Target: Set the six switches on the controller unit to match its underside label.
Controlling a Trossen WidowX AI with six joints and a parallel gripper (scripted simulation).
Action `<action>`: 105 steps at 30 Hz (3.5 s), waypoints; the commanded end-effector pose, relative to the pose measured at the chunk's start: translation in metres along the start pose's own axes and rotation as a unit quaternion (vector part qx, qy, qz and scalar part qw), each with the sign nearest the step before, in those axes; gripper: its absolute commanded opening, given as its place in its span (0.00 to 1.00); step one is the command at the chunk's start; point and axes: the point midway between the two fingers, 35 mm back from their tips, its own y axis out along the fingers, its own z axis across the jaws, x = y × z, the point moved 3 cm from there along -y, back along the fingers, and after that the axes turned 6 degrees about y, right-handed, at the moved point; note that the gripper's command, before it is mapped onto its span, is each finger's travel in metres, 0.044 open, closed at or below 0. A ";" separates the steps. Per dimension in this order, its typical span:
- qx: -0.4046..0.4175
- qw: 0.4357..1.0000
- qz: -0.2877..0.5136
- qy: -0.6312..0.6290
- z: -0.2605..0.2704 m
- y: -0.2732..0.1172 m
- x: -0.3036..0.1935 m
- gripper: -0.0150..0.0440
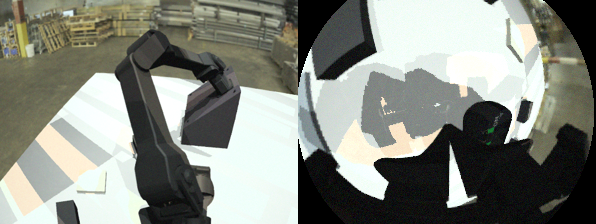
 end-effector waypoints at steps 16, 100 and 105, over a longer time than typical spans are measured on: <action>-0.003 1.000 -0.001 -0.004 -0.004 0.007 0.000 0.25; -0.005 1.000 -0.001 -0.005 -0.057 0.023 0.003 0.25; -0.005 1.000 -0.001 -0.005 -0.059 0.024 0.003 0.25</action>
